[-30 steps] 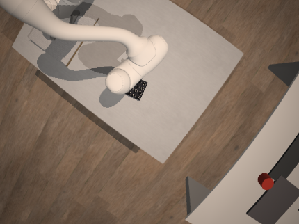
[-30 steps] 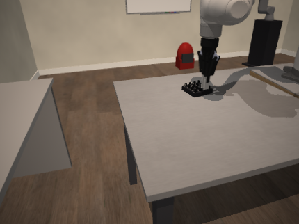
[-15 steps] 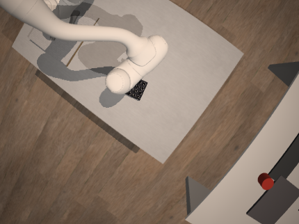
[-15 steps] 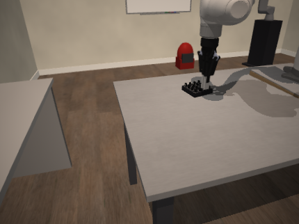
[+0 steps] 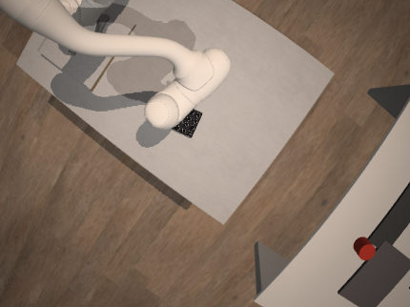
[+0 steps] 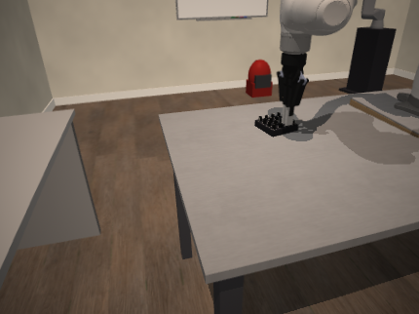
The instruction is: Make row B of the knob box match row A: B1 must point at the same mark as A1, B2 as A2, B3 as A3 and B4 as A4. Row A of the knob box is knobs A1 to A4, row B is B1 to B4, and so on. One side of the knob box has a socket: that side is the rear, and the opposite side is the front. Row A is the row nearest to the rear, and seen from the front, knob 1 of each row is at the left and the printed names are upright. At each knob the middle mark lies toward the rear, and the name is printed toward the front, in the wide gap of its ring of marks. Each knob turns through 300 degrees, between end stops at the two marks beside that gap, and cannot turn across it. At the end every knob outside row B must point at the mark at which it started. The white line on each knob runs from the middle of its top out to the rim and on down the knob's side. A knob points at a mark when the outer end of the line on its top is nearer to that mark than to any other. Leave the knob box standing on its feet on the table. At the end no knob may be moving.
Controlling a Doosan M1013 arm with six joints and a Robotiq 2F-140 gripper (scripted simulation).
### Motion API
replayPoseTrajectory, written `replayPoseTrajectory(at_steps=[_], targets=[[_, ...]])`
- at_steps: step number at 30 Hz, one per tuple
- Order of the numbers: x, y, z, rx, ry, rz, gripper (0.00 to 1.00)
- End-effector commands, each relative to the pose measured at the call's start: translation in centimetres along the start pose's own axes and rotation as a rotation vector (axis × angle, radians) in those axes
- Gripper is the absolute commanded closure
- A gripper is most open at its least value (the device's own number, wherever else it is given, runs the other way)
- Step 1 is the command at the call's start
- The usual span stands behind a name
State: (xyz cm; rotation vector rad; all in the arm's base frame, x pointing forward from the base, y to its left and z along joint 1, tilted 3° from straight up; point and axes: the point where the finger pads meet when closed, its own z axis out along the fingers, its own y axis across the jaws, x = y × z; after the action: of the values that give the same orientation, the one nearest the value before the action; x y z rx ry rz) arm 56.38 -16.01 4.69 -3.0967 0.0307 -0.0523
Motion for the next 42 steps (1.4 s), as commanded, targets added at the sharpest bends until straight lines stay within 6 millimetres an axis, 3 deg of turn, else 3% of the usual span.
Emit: replayPoseTrajectory(at_steps=[1, 20, 42], targets=[[0.0, 0.0, -0.01, 0.0, 0.0, 0.002, 0.95], [0.0, 0.0, -0.01, 0.0, 0.0, 0.084, 0.95], [0.0, 0.0, -0.01, 0.0, 0.0, 0.444, 0.95]])
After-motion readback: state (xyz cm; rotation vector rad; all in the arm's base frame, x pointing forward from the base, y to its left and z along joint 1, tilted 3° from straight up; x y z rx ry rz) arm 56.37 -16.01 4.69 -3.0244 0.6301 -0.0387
